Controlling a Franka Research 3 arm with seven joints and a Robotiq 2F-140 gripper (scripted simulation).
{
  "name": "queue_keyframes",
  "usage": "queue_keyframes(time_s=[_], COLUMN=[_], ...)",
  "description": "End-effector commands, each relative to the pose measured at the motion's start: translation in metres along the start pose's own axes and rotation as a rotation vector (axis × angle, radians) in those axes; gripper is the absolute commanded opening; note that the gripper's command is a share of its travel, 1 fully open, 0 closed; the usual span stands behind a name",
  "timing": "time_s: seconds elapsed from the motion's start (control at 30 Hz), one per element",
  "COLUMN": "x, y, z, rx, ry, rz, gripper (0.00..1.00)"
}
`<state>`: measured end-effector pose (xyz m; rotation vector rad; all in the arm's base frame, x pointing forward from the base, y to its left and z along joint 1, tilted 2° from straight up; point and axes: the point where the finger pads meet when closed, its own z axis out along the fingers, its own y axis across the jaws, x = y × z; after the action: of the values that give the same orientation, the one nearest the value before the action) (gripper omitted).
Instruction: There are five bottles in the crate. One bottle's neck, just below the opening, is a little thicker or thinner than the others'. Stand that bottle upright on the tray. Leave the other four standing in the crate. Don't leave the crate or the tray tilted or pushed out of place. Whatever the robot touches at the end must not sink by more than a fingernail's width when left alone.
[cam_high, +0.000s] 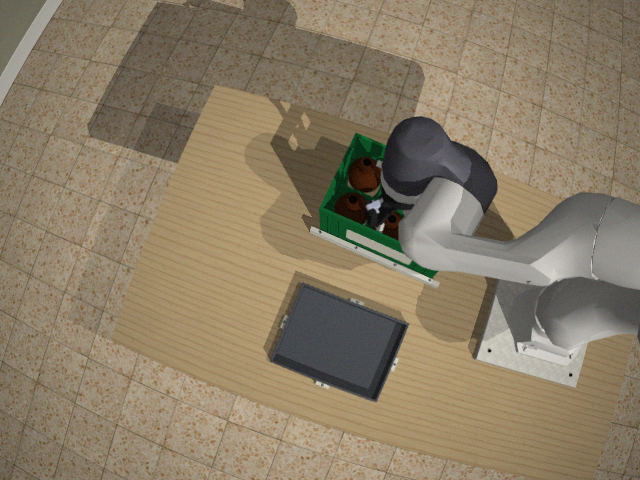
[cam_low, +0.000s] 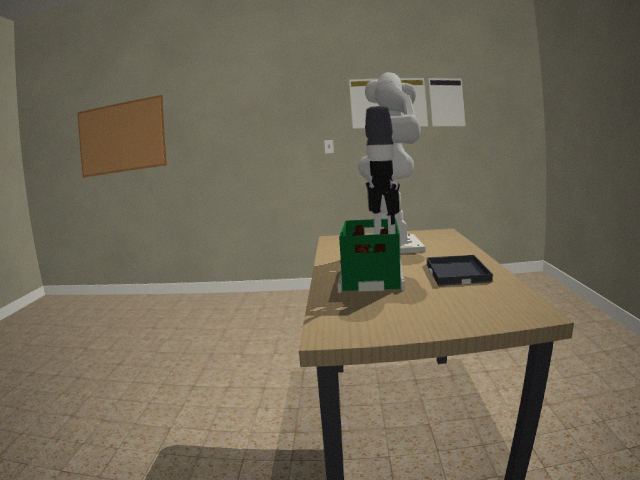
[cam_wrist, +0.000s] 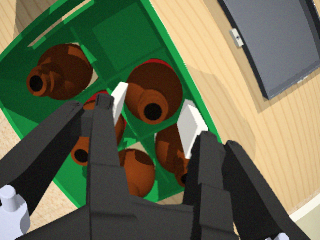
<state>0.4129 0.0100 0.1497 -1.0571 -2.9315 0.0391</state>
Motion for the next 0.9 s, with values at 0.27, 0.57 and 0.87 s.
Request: queue_keyframes(time_s=[0.27,0.57,0.87], x=[-0.0026,-0.0026,-0.0026], y=[0.0002,0.0002,0.0002], z=[0.0071,0.0082,0.0082], rx=[-0.001,-0.001,-0.001], ry=[-0.007,-0.007,-0.007], rz=[0.006,0.006,0.006], gripper=[0.44,0.44,0.44])
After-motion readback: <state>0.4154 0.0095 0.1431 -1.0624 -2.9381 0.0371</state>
